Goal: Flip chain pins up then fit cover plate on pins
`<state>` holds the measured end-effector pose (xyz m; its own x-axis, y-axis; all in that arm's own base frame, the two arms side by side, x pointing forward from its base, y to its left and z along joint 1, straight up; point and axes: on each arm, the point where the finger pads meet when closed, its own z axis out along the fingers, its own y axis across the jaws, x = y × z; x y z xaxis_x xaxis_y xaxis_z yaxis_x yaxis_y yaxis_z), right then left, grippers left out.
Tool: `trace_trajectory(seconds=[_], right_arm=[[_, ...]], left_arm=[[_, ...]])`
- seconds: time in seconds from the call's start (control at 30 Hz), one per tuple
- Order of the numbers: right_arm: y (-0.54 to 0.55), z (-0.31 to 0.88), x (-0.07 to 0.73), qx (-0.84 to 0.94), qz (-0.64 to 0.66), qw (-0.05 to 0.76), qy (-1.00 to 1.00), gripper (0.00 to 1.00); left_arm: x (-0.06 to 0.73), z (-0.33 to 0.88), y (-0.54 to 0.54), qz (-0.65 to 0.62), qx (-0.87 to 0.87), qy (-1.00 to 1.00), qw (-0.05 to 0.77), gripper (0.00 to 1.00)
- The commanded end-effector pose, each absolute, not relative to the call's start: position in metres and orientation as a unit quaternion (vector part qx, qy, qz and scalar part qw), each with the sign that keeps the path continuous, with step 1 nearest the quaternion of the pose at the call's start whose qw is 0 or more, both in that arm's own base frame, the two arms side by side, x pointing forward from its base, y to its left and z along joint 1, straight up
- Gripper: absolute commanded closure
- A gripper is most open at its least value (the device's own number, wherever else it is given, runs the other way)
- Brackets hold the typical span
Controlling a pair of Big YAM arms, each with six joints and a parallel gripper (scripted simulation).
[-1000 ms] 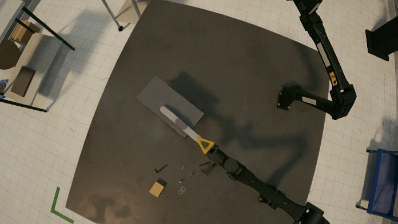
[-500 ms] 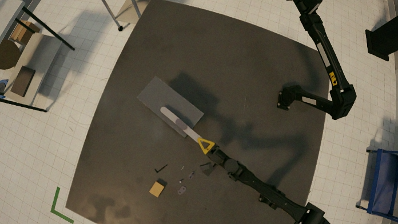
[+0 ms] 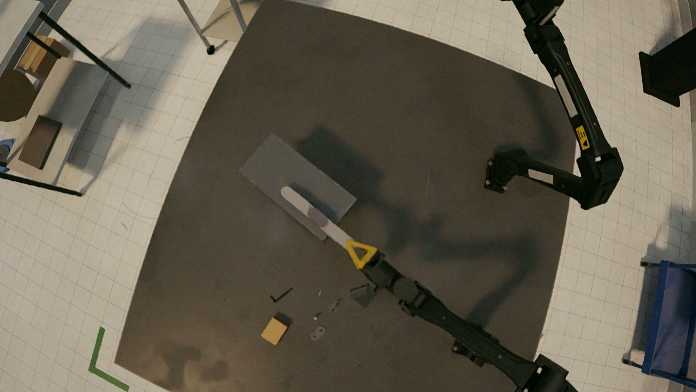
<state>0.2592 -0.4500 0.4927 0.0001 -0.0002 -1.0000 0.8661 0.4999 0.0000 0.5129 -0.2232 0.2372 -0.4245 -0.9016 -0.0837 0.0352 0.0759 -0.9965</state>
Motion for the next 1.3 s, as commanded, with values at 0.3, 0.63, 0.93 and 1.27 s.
trace_trajectory(seconds=[0.3,0.63,0.93,1.27], right_arm=[[-0.444,0.507,0.262,0.345,-0.356,0.623,0.604,0.0],[-0.444,0.507,0.262,0.345,-0.356,0.623,0.604,0.0],[-0.444,0.507,0.262,0.345,-0.356,0.623,0.604,0.0],[-0.444,0.507,0.262,0.345,-0.356,0.623,0.604,0.0]], left_arm=[[0.523,0.266,-0.234,-0.57,-0.31,0.619,0.442,0.81],[0.521,0.267,-0.237,-0.556,-0.29,0.629,0.459,0.81],[0.523,0.272,-0.236,-0.542,-0.271,0.634,0.48,0.81],[0.522,0.275,-0.24,-0.534,-0.254,0.639,0.492,0.81]])
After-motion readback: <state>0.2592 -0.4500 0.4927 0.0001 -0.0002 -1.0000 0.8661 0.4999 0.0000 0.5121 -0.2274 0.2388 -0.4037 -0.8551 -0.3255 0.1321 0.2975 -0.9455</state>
